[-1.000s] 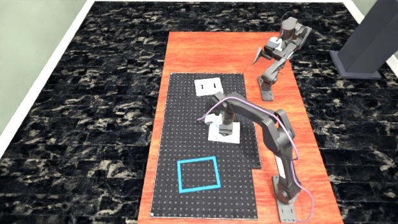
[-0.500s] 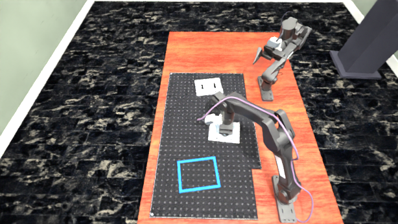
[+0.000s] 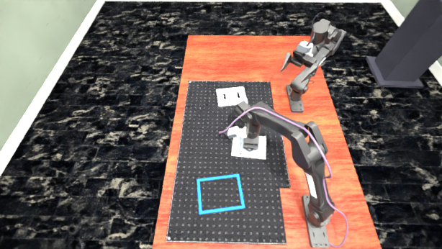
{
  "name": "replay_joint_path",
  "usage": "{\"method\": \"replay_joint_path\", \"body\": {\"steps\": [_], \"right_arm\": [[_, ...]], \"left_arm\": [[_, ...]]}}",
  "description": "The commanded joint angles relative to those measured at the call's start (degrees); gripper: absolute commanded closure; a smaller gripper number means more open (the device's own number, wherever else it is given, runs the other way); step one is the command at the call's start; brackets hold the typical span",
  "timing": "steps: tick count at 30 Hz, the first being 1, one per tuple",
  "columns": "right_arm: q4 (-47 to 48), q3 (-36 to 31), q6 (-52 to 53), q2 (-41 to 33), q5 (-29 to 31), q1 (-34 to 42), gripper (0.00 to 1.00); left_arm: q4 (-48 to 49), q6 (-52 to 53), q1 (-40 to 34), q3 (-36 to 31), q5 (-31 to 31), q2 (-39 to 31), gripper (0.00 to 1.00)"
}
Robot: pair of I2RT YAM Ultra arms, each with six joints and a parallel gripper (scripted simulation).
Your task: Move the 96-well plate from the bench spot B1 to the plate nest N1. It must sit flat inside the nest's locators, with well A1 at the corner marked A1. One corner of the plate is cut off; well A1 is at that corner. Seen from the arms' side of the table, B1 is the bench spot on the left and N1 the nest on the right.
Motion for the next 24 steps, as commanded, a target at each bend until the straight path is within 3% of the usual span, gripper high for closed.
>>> {"method": "replay_joint_path", "body": {"steps": [1, 14, 21, 23, 24], "right_arm": [[0.3, 1.5, 0.0, -0.1, -0.2, -0.6, 0.00], [0.3, 1.5, 0.0, -0.1, -0.2, -0.6, 0.00], [0.3, 1.5, 0.0, -0.1, -0.2, -0.6, 0.00], [0.3, 1.5, 0.0, -0.1, -0.2, -0.6, 0.00], [0.3, 1.5, 0.0, -0.1, -0.2, -0.6, 0.00]], "left_arm": [[1.4, 0.6, -0.1, -0.9, 0.0, -1.4, 0.22], [5.4, 0.2, -0.2, -4.7, -0.1, 0.9, 0.22], [2.7, 0.3, -0.1, -2.1, -0.2, -0.2, 0.22], [2.7, 0.3, -0.1, -2.1, -0.2, -0.2, 0.00], [2.7, 0.3, -0.1, -2.1, -0.2, -0.2, 0.00]]}}
